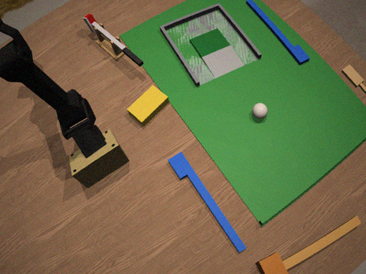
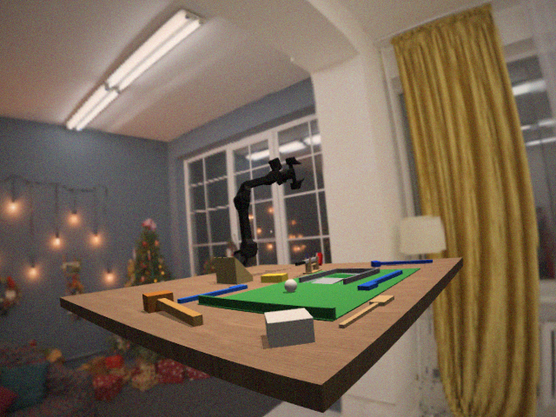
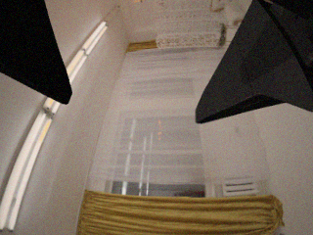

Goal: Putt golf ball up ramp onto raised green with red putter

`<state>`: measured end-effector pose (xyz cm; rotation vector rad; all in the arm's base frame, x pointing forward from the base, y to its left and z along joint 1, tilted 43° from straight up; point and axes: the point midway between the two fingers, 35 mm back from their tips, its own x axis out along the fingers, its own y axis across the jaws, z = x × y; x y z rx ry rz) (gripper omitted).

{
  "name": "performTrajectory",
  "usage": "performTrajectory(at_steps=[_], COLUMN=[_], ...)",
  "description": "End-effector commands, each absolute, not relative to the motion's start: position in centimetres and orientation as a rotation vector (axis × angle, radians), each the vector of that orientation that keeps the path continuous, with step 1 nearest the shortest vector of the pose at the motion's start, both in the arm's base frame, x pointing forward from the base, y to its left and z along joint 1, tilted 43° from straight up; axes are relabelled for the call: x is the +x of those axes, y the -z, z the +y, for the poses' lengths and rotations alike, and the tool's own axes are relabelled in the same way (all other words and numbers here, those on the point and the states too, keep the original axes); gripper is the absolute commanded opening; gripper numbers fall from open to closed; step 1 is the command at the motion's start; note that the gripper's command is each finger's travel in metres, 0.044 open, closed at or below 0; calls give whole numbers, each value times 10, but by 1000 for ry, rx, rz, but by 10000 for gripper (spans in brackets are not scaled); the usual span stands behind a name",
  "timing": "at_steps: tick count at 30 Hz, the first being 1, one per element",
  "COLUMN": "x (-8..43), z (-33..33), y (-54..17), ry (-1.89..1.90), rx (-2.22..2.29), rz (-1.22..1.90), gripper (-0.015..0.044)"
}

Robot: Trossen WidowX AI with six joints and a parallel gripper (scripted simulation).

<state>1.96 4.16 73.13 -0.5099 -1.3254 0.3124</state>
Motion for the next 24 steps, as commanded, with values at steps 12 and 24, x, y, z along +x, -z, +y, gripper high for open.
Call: performTrajectory(at_steps=[12, 24], x=[127, 245], z=[187, 213], y=[-620, -453], ry=[-527, -889], rx=[-1163, -1511], rz=[-1048, -585], gripper=[440, 440])
